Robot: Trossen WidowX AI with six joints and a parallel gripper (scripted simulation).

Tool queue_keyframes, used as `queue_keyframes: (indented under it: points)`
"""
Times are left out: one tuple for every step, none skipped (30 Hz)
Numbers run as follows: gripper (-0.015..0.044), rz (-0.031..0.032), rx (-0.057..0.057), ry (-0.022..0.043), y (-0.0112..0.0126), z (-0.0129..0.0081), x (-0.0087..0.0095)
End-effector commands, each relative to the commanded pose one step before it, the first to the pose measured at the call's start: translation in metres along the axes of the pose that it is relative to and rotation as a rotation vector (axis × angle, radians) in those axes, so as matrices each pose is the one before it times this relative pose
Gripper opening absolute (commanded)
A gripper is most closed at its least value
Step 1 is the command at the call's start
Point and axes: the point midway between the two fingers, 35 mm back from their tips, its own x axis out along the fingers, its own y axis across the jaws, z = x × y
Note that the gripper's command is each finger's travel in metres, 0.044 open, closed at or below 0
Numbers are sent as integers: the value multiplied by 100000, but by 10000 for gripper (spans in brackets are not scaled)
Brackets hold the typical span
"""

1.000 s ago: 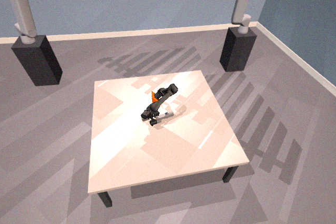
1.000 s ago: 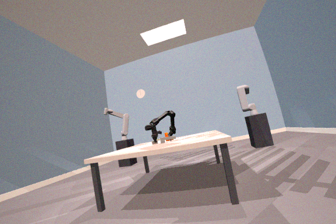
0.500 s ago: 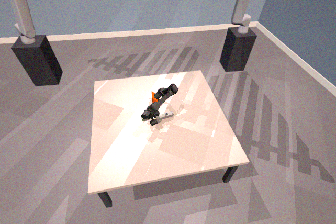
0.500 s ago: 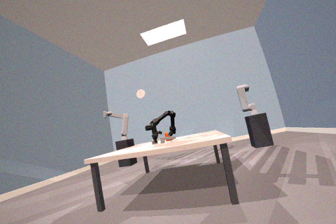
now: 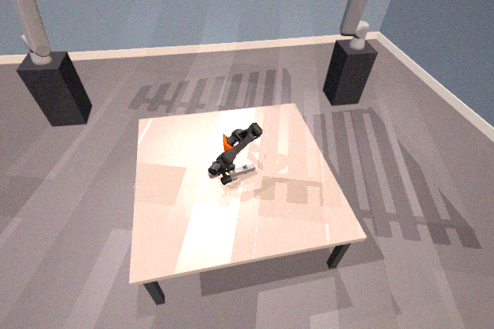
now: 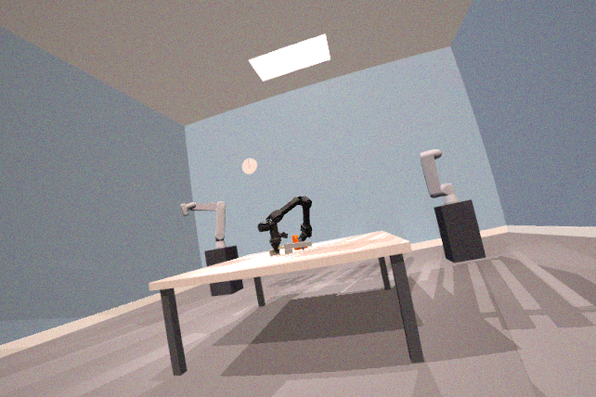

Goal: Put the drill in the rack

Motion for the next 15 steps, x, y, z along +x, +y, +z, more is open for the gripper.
queue_keyframes:
  points:
    - [361,-5,-8,11,-3,-10,-11]
    - [335,0,0,0,0,0,0]
    - [309,0,0,0,0,0,0]
    - [282,0,0,0,0,0,0]
    - [256,0,0,0,0,0,0]
    - [230,0,0,0,0,0,0]
    - [204,0,0,0,0,0,0]
    - [177,0,0,0,0,0,0]
    - [151,0,0,0,0,0,0]
    - [125,0,0,0,0,0,0]
    - [99,0,0,0,0,0,0]
    - [72,0,0,0,0,0,0]
    - [46,0,0,0,0,0,0]
    - [20,0,0,0,0,0,0]
    - [13,0,0,0,0,0,0]
